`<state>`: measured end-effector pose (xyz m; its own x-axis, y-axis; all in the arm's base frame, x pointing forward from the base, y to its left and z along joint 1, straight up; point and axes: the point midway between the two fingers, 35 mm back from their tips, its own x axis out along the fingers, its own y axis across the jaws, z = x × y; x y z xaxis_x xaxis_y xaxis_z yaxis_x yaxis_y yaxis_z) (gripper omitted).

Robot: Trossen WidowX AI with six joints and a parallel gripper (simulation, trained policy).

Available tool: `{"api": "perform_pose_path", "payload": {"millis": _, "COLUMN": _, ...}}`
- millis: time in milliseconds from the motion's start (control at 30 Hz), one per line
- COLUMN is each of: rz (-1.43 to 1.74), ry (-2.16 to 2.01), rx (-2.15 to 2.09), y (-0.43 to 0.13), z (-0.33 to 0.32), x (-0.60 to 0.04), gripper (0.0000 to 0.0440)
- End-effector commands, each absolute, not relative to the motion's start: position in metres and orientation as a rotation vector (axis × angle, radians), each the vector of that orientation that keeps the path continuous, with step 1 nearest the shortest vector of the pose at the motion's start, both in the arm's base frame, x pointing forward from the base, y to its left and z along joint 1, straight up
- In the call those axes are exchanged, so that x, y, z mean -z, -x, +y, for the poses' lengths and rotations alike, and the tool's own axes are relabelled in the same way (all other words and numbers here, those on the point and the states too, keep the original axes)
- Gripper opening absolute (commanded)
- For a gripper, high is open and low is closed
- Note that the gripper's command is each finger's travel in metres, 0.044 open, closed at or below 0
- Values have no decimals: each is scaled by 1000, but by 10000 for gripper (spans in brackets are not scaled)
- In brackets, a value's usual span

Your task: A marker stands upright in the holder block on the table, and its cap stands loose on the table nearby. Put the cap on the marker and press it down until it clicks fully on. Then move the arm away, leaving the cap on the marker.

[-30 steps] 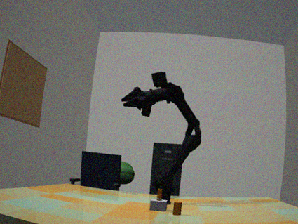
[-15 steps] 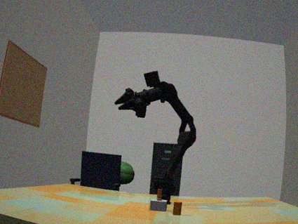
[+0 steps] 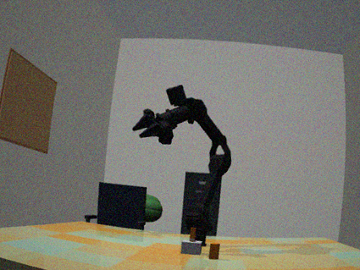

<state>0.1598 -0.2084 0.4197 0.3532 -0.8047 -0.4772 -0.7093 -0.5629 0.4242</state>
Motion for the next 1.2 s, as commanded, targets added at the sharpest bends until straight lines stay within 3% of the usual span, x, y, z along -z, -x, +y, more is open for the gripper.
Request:
{"api": "perform_pose_path", "payload": {"millis": 0, "rz": -1354, "ry": -2487, "rx": 1021, "y": -171, "z": -208, "x": -414, "gripper": 315}}
{"api": "perform_pose_path", "payload": {"millis": 1167, "rz": -1048, "ry": -2611, "rx": 1292, "y": -277, "z": -187, "x": -347, "gripper": 318}}
